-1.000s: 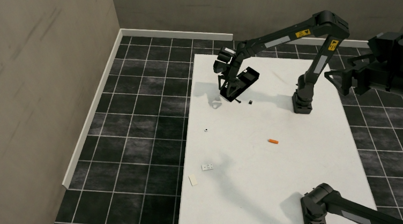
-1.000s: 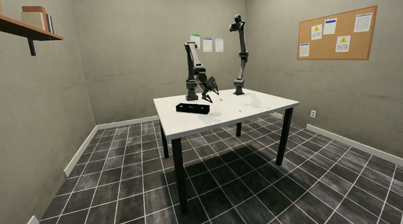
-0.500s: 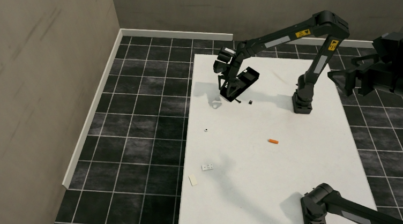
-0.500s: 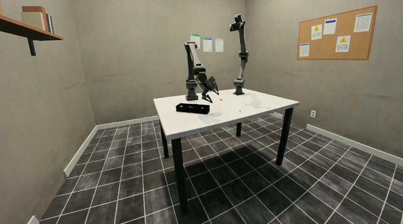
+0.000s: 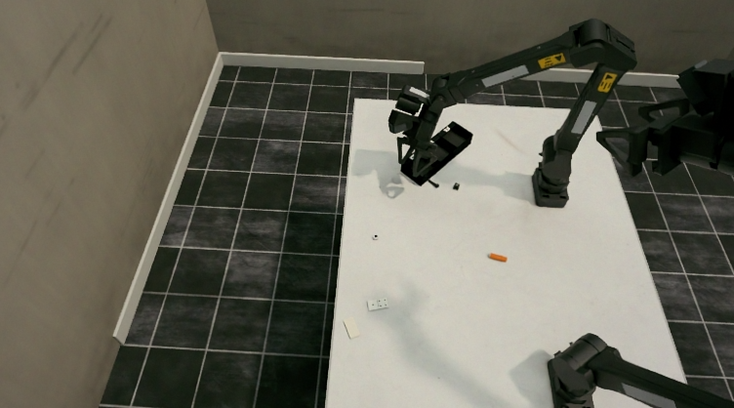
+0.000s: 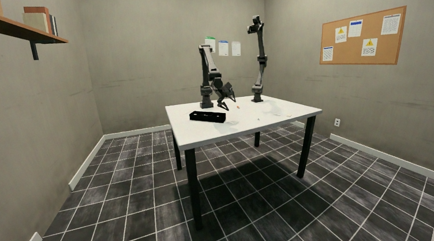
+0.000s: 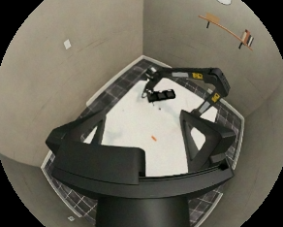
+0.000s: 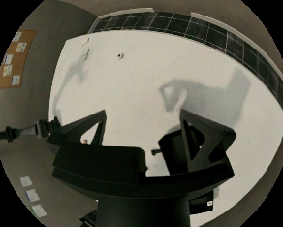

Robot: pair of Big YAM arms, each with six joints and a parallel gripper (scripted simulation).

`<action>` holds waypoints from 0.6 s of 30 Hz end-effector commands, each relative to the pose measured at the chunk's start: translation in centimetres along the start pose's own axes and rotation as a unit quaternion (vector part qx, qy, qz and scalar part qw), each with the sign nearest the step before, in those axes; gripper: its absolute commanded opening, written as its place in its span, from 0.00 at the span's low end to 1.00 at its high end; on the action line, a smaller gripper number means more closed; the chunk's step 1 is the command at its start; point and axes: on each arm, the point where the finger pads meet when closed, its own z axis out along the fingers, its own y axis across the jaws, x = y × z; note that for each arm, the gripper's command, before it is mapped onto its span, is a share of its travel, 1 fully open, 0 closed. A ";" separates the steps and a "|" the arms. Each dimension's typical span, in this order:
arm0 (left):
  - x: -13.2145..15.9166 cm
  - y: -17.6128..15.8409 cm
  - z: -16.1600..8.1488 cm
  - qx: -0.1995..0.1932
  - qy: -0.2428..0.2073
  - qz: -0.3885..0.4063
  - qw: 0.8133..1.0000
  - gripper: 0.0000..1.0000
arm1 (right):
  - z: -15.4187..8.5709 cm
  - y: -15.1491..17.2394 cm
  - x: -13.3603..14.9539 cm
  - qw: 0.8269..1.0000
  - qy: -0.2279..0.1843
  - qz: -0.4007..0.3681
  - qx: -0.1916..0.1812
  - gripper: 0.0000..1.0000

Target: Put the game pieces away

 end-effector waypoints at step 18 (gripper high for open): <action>-0.4 4.0 -2.0 -0.090 -0.015 -0.043 0.995 1.00 | -0.2 0.0 -0.4 1.000 -0.004 -0.003 0.001 1.00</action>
